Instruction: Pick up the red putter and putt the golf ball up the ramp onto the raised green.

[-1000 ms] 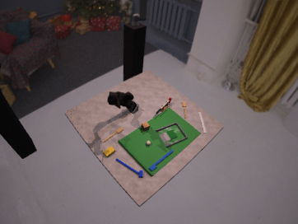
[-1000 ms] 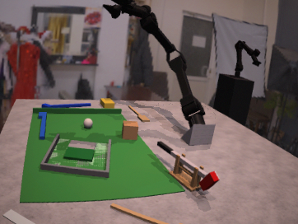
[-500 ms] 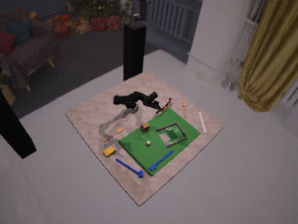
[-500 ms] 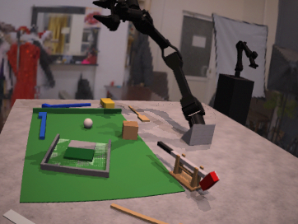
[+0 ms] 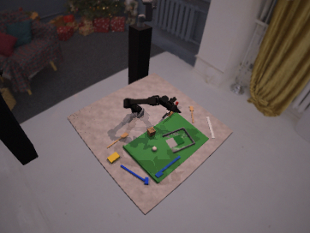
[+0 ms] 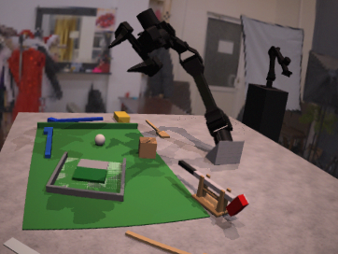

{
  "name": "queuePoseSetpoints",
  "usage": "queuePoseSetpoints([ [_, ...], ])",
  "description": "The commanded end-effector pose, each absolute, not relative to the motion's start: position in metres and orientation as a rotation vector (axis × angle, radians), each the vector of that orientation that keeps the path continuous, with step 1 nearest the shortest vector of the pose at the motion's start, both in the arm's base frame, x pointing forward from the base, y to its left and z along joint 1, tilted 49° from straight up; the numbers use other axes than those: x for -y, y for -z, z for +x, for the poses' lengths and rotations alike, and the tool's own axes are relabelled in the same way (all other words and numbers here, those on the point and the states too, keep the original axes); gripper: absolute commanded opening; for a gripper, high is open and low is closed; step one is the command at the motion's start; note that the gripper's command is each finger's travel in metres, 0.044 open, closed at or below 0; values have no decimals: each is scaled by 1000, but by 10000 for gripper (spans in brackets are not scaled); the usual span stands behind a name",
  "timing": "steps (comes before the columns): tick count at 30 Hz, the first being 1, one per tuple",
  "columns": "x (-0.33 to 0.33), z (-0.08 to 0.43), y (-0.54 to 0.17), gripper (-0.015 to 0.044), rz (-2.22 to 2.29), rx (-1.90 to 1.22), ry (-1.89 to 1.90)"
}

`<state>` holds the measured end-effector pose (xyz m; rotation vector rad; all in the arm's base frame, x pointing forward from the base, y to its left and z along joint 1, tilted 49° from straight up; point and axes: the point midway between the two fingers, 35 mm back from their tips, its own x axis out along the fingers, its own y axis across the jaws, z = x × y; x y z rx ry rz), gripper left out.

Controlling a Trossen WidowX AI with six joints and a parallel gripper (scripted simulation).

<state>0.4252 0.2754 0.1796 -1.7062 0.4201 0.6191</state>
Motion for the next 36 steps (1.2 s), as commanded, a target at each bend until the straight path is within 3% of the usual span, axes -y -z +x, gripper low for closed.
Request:
queuePoseSetpoints([
  [1, -265, 398, -108, 440, -1720, -621, -763],
  [11, -214, 309, 20, 440, -1730, -1177, -1006],
  [18, -163, 242, 61, 440, -1730, -1586, -1068],
  [36, -142, 241, 75, 440, -1730, -1597, -1067],
])
